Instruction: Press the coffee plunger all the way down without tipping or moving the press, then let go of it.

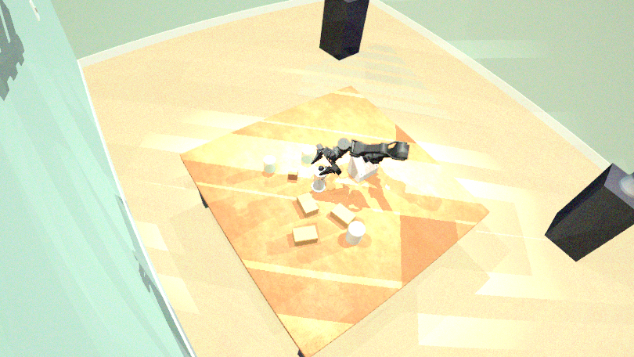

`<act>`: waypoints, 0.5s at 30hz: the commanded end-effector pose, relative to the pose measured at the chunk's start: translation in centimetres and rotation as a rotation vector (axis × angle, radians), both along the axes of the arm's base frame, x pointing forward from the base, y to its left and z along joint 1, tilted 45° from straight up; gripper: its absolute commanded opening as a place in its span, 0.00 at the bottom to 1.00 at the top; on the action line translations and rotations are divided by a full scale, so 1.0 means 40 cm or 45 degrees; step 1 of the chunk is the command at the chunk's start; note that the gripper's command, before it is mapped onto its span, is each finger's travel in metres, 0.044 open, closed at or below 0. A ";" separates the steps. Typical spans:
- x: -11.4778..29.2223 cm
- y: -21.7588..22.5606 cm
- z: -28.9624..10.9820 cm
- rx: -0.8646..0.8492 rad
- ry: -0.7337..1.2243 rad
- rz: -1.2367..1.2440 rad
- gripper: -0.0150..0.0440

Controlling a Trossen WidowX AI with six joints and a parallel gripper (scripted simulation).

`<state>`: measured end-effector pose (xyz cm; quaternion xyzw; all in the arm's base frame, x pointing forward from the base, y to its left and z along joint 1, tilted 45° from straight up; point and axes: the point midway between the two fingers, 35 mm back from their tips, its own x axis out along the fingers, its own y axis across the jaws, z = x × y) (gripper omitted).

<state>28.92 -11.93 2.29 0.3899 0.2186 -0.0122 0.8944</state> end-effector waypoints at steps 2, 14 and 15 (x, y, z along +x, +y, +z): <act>0.000 -0.002 -0.001 -0.004 0.004 -0.005 1.00; -0.084 -0.113 0.147 0.011 0.030 -0.005 1.00; -0.086 -0.114 0.151 0.012 0.029 -0.005 1.00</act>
